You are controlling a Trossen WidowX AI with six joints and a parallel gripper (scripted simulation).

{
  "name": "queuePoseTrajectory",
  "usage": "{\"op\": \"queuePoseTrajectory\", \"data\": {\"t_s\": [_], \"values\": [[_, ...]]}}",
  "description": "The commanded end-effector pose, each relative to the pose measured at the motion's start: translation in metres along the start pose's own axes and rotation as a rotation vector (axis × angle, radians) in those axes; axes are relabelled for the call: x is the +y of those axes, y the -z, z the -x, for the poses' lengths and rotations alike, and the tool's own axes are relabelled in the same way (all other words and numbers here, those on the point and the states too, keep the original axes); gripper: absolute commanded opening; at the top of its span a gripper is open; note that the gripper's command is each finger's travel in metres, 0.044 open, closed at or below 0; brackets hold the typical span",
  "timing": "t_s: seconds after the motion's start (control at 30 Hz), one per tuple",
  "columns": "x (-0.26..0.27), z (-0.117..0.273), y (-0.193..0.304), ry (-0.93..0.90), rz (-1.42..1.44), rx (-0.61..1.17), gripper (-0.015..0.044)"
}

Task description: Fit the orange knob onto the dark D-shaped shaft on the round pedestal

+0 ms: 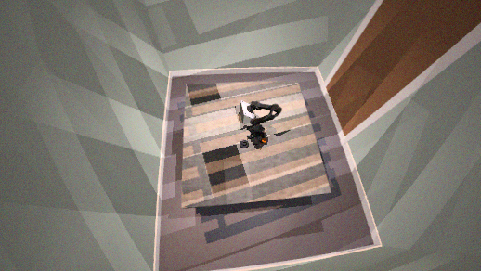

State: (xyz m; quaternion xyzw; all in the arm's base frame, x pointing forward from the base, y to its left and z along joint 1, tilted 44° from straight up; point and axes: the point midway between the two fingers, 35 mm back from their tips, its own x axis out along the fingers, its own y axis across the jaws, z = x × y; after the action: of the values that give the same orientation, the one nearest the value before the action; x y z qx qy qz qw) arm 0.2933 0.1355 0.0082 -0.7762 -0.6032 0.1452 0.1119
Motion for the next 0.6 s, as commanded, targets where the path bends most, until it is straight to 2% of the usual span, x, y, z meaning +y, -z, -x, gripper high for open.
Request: {"op": "queuePoseTrajectory", "data": {"t_s": [0.0,0.3,0.4,0.57], "values": [[-0.0012,0.0030,-0.0009,-0.002,-0.033,-0.023,0.0179],[-0.0013,0.0051,-0.0034,-0.002,-0.034,-0.023,0.0179],[-0.0004,0.0038,-0.0025,-0.008,-0.031,-0.021,0.0258],[-0.0004,0.0038,-0.0025,-0.008,-0.031,-0.021,0.0260]]}}
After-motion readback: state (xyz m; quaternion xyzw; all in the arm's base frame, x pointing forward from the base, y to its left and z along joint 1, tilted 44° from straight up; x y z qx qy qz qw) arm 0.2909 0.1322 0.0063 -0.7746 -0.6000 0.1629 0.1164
